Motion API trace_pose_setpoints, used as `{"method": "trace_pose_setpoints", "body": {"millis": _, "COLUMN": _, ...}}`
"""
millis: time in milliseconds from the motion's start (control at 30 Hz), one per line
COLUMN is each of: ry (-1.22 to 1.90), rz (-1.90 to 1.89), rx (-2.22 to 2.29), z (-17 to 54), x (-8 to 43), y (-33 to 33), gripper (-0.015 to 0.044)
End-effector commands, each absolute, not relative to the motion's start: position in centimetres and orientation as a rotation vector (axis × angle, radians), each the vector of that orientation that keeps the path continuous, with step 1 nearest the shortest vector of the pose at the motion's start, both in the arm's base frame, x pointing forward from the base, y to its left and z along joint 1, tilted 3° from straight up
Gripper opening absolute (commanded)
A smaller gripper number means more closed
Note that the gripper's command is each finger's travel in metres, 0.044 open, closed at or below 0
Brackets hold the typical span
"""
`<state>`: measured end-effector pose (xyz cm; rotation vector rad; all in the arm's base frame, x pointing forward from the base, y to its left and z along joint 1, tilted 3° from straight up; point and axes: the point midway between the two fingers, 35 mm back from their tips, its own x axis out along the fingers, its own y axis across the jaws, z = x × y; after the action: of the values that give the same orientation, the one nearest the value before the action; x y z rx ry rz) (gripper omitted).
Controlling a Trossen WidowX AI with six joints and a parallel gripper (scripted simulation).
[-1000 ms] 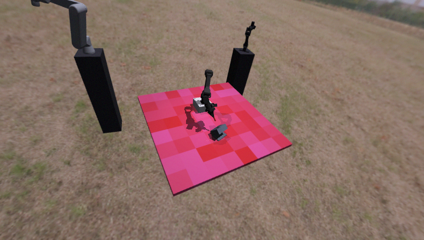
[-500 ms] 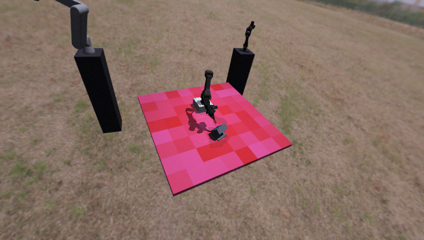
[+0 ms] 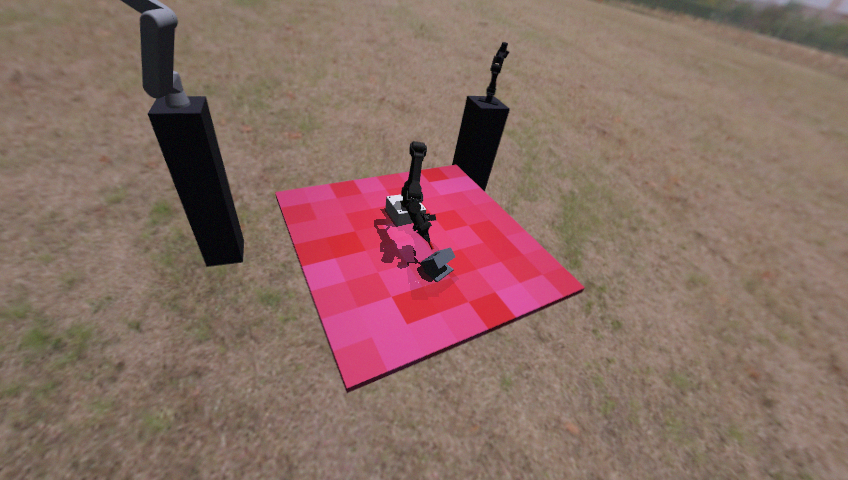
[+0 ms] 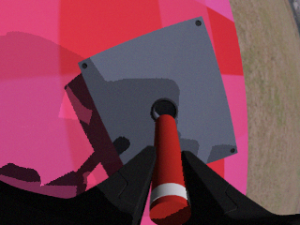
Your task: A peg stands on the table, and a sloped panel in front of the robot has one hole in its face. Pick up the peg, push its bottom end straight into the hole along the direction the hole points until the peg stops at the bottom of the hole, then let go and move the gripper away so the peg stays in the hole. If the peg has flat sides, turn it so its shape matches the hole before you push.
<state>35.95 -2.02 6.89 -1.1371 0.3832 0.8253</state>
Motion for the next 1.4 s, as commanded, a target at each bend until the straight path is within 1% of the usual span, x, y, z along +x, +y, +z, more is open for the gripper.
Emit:
{"method": "trace_pose_setpoints", "body": {"millis": 0, "ry": 0.386, "rz": 0.819, "rx": -1.136, "z": 6.7, "x": 36.1, "y": -2.0, "gripper": 0.0000}}
{"method": "trace_pose_setpoints", "body": {"millis": 533, "ry": 0.384, "rz": 0.819, "rx": -1.139, "z": 5.3, "x": 37.5, "y": -1.2, "gripper": 0.0000}}
{"method": "trace_pose_setpoints", "body": {"millis": 1367, "ry": 0.381, "rz": 0.824, "rx": -1.139, "z": 5.4, "x": 37.6, "y": -1.2, "gripper": 0.0000}}
